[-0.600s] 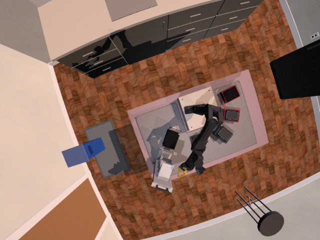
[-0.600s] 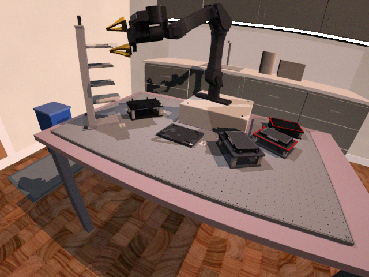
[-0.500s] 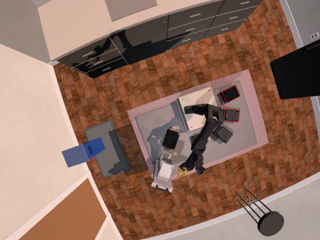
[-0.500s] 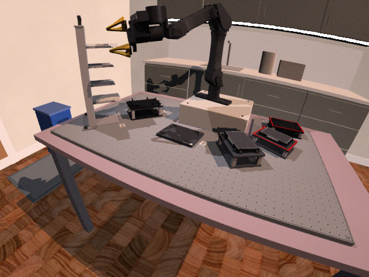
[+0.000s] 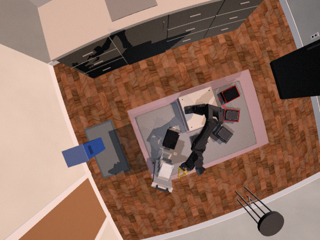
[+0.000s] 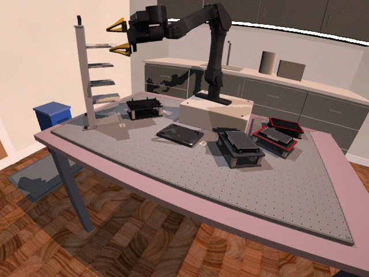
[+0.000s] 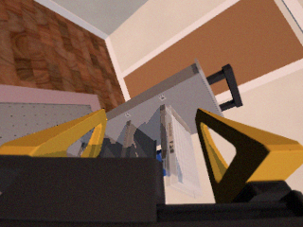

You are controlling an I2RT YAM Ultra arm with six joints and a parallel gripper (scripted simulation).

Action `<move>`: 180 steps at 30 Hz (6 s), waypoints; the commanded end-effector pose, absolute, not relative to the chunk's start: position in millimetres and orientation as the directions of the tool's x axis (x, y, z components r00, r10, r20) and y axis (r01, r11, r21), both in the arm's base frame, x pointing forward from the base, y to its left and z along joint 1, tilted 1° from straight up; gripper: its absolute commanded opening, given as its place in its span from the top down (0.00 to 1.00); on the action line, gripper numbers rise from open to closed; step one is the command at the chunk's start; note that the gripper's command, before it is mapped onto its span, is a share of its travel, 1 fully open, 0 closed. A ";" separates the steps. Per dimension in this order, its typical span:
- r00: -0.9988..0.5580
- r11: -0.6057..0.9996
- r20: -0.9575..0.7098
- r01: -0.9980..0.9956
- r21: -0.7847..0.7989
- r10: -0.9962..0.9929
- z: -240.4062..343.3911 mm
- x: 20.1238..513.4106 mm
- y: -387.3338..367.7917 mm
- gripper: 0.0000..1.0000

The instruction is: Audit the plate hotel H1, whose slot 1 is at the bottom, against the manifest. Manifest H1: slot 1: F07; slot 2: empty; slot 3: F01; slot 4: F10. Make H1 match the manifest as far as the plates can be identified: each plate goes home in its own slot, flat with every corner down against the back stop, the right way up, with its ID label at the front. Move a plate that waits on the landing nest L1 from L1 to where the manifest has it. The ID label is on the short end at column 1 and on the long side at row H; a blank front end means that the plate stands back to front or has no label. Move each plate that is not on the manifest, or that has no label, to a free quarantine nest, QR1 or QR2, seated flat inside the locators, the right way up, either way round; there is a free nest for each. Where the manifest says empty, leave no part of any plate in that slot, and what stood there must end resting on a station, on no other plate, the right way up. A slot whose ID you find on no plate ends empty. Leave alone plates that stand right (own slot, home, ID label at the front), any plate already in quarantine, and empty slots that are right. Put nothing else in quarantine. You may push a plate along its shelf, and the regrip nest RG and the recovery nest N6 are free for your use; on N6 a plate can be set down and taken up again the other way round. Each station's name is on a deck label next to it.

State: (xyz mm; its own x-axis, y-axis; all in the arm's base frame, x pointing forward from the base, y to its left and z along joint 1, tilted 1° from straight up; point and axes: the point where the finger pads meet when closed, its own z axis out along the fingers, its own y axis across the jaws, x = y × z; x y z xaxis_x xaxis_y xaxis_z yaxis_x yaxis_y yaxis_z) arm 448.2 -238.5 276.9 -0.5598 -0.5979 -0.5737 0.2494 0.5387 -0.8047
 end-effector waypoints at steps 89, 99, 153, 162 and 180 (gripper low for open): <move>-0.824 0.945 -0.476 -0.207 -0.253 -0.308 157.5 420.0 -38.9 1.00; -0.874 0.959 -0.399 -0.224 -0.175 -0.277 149.5 400.5 -17.0 1.00; -0.983 0.983 -0.016 -0.183 0.012 -0.183 159.5 297.1 52.2 1.00; -0.983 0.983 -0.016 -0.183 0.012 -0.183 165.2 298.3 39.9 1.00; -0.984 0.985 -0.029 -0.175 0.006 -0.175 164.7 309.8 -12.3 1.00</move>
